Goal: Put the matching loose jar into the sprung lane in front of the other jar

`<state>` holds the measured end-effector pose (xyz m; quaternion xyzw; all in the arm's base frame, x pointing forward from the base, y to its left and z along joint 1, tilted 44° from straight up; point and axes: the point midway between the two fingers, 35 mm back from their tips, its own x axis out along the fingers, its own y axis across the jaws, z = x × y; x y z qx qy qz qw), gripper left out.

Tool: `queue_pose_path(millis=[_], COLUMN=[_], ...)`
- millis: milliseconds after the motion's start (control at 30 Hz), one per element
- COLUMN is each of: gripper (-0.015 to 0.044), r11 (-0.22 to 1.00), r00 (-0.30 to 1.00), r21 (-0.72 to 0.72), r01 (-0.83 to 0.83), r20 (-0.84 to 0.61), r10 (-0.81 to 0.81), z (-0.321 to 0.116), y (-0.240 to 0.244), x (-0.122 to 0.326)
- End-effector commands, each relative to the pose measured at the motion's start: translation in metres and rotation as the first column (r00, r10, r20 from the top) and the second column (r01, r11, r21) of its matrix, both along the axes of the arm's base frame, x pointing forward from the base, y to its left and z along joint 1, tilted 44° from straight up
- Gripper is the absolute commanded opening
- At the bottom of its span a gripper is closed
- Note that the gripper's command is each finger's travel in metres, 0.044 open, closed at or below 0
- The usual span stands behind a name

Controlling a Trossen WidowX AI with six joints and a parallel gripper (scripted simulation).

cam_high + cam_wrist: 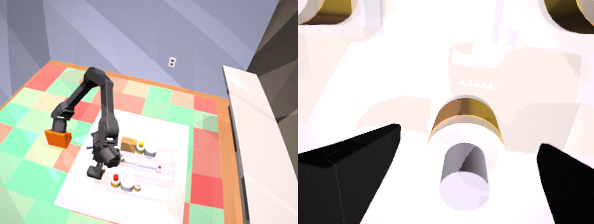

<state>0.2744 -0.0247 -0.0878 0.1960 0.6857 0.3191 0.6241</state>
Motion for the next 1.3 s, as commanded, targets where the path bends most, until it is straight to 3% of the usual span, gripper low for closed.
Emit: queue_pose_path(millis=[0,133,333,500,1000,1267], gripper=[0.0282,0.0177,0.0137,0.0006,0.0000,0.0000], r11=[1.000,1.000,1.000,1.000,1.000,1.000], r00=[1.000,1.000,1.000,1.000,1.000,1.000], r21=[0.007,0.007,0.007,0.004,0.001,-0.001], r01=[0.003,0.003,0.003,0.004,0.003,-0.001], r20=[-0.005,-0.005,-0.005,-0.004,-0.006,0.000], r10=[-0.003,-0.003,-0.003,-0.004,-0.003,0.001], z=[-0.001,-0.001,-0.001,0.008,0.068,0.075], y=[0.002,0.002,0.002,-0.008,-0.073,-0.055], x=[-0.002,-0.002,-0.002,0.002,0.012,0.017])
